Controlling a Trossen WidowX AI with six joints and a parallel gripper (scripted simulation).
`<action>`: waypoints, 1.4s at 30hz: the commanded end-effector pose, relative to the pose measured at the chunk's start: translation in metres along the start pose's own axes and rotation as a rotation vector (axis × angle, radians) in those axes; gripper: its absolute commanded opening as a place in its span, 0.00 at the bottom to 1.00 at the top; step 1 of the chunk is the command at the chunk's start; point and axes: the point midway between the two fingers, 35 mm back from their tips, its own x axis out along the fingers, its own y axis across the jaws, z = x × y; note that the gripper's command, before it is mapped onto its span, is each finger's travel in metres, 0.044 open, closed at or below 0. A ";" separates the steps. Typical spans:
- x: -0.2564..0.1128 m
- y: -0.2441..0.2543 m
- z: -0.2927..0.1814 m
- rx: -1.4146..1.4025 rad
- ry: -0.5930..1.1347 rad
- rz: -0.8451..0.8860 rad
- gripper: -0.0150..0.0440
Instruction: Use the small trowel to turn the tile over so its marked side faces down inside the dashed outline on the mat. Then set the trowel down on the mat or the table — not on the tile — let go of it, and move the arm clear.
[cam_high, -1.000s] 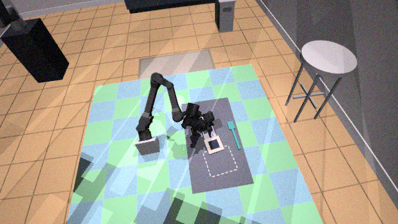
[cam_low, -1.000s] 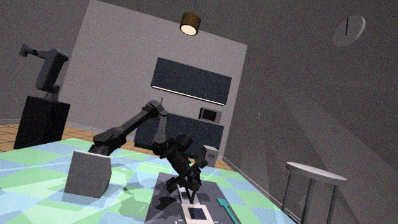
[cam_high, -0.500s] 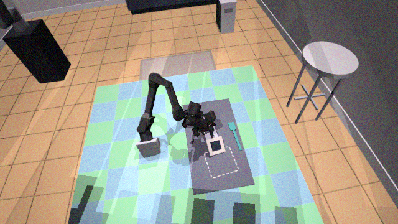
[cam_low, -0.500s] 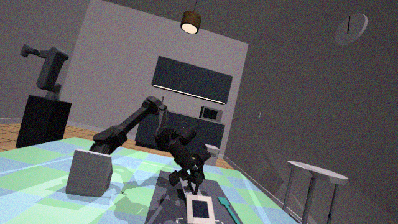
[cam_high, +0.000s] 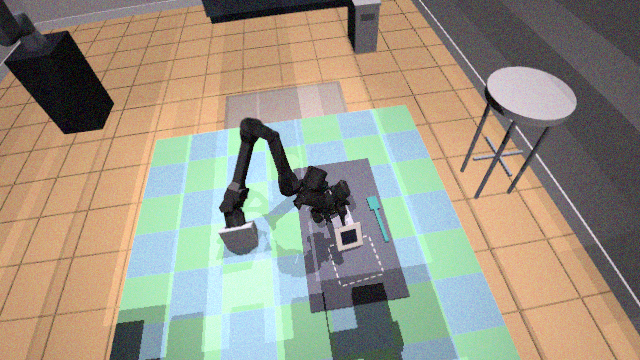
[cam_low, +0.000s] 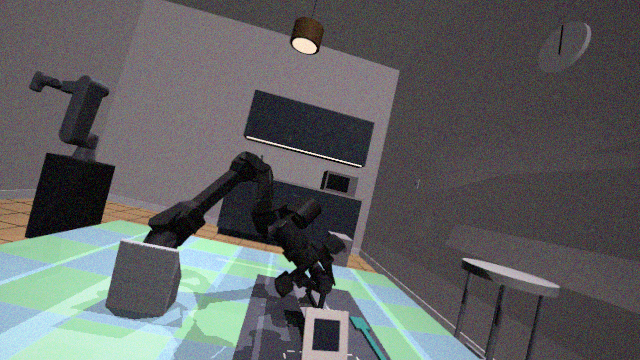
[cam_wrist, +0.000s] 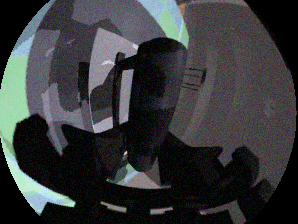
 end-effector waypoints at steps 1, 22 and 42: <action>-0.003 -0.006 -0.011 -0.005 0.003 -0.011 0.25; -0.004 -0.008 -0.033 -0.006 0.003 -0.011 0.25; -0.021 -0.025 0.018 -0.004 0.003 -0.010 0.25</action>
